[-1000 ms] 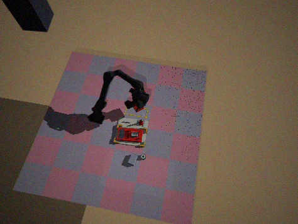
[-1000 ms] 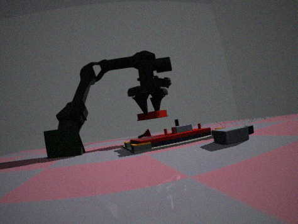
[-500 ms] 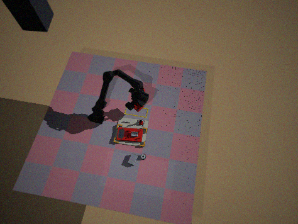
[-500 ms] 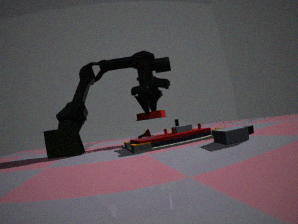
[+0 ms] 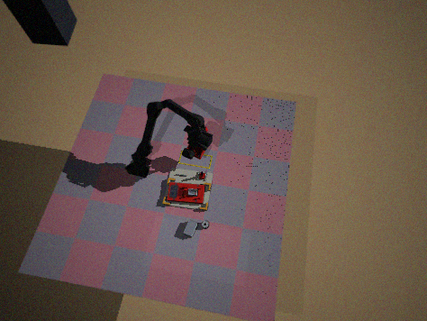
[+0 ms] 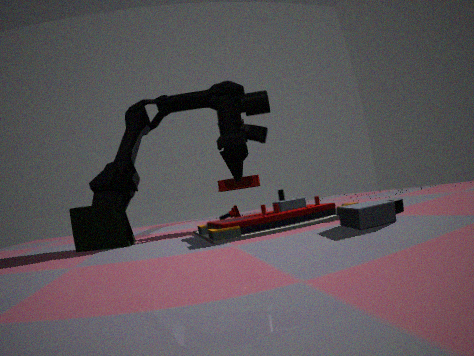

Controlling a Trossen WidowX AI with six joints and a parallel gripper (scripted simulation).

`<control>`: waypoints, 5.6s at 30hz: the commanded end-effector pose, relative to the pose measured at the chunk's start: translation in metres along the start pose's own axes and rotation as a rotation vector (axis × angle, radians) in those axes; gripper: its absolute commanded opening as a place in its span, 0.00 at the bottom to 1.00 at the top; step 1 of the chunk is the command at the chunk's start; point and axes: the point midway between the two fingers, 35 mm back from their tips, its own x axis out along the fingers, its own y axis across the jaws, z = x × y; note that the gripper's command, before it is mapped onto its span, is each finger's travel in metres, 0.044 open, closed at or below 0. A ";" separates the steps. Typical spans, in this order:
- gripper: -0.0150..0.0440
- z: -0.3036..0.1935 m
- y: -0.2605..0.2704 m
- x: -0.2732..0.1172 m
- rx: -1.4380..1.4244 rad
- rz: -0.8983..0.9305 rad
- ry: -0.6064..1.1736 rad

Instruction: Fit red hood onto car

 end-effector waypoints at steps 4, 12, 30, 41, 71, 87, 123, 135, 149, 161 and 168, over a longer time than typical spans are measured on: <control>0.25 -0.002 -0.001 -0.001 -0.149 -0.005 -0.004; 0.25 -0.003 -0.001 -0.001 -0.277 -0.007 -0.005; 0.25 -0.001 -0.001 0.056 -0.278 -0.008 -0.006; 0.30 -0.003 -0.002 0.074 -0.279 -0.010 0.001; 1.00 -0.003 -0.003 -0.003 -0.277 -0.001 0.000; 1.00 -0.001 -0.002 0.003 -0.276 0.001 -0.010; 1.00 -0.024 -0.014 0.022 -0.236 0.135 -1.023; 1.00 -0.025 -0.014 0.023 -0.235 0.139 -1.027; 1.00 -0.023 -0.013 0.032 -0.236 0.139 -1.028; 1.00 -0.022 -0.012 0.040 -0.237 0.139 -1.029; 1.00 -0.022 -0.012 0.044 -0.238 0.140 -1.029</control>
